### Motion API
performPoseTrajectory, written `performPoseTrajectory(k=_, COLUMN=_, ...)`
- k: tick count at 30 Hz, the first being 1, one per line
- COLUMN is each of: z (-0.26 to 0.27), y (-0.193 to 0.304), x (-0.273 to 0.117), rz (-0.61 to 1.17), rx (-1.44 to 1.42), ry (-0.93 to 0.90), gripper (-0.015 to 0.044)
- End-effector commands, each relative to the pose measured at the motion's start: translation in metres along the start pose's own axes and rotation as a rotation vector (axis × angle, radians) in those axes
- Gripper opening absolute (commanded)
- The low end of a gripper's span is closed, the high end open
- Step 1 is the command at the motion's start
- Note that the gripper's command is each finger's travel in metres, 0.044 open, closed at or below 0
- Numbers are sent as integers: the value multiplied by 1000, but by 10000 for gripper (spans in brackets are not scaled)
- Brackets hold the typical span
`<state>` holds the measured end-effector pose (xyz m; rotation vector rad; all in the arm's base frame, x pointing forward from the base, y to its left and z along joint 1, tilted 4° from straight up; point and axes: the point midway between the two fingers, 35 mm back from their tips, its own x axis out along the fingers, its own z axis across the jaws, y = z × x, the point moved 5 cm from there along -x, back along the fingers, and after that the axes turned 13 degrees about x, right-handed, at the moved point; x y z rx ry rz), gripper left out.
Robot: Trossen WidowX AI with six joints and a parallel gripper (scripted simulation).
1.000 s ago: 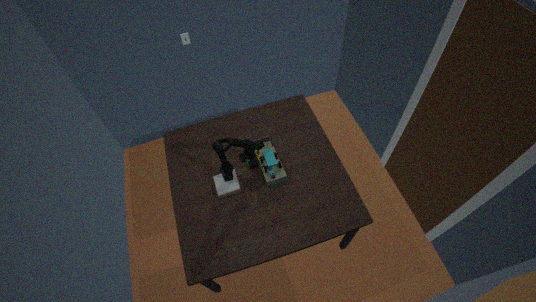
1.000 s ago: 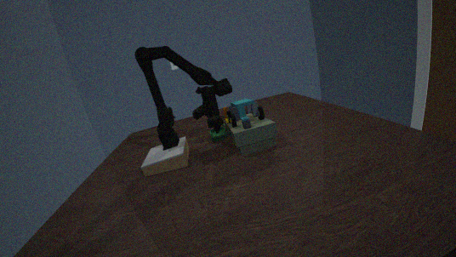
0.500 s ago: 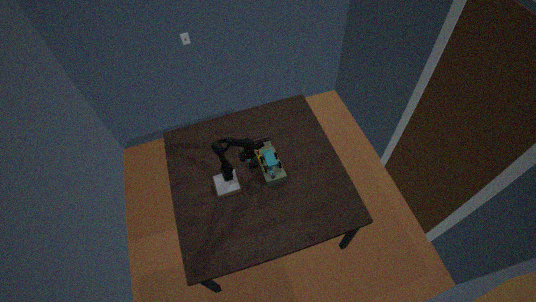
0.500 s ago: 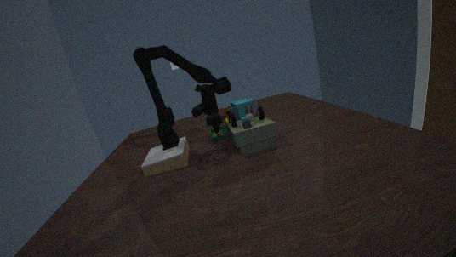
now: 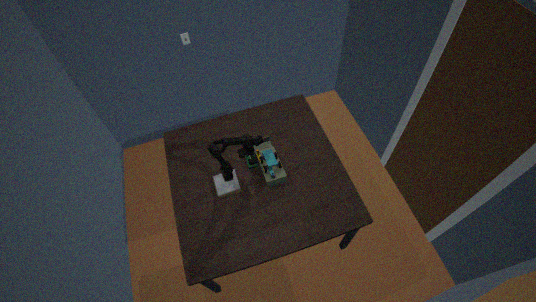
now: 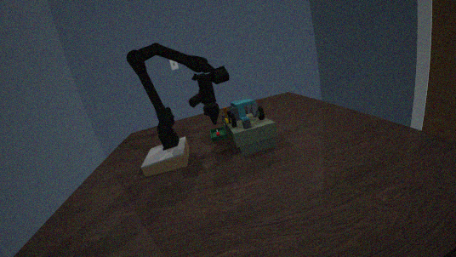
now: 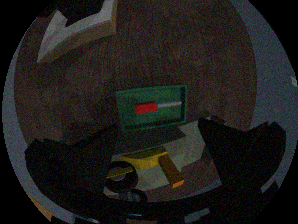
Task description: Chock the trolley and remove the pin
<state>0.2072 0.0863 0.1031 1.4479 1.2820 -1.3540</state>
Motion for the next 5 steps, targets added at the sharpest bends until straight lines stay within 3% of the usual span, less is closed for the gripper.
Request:
performPoseTrajectory(k=1, z=-2, y=0, x=-13, rz=6, rx=-5, ry=1, gripper=440)
performPoseTrajectory(k=5, z=-4, y=0, x=-28, rz=6, rx=-5, ry=1, gripper=440)
